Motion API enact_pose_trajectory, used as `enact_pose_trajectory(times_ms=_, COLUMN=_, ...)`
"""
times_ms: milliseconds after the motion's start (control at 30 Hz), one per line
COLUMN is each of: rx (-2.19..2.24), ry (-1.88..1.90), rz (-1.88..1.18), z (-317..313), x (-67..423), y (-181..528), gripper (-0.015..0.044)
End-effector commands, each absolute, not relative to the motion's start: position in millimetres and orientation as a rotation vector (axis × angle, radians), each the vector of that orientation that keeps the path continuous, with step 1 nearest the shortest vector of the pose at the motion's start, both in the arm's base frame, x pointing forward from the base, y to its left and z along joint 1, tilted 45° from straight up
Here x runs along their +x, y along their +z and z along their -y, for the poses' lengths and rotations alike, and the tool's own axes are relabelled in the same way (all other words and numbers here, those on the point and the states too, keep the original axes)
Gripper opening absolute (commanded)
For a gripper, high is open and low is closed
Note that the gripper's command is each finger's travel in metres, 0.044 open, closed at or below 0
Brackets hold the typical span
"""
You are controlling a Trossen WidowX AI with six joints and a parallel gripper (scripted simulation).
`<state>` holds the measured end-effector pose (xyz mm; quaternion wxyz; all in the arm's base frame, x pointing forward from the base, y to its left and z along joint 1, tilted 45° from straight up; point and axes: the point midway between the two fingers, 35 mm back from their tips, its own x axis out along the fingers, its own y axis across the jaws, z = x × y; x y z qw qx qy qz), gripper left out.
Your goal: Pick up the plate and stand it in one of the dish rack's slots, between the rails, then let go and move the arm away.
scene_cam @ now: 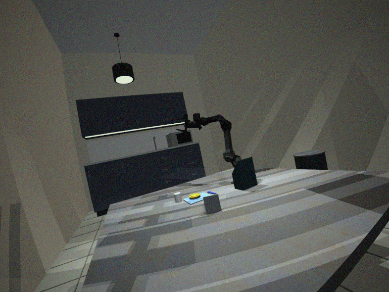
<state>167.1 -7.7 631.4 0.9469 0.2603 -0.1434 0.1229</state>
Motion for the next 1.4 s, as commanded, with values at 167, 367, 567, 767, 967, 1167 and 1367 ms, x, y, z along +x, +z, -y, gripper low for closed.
enact_pose_trajectory(times_ms=167, rx=0.558, ry=0.221, rz=0.288, z=23, x=180, y=625, gripper=0.0400)
enact_pose_trajectory(times_ms=367, rx=0.609, ry=0.158, rz=0.267, z=51, x=207, y=608, gripper=0.0400)
enact_pose_trajectory(times_ms=567, rx=0.653, ry=0.088, rz=0.226, z=76, x=236, y=585, gripper=0.0400)
enact_pose_trajectory(times_ms=767, rx=0.646, ry=0.057, rz=0.182, z=86, x=260, y=564, gripper=0.0400)
enact_pose_trajectory(times_ms=967, rx=0.625, ry=0.037, rz=0.137, z=92, x=282, y=544, gripper=0.0400)
enact_pose_trajectory(times_ms=1167, rx=0.643, ry=-0.026, rz=0.062, z=102, x=309, y=512, gripper=0.0400)
enact_pose_trajectory(times_ms=1367, rx=0.646, ry=-0.085, rz=-0.026, z=108, x=334, y=478, gripper=0.0400)
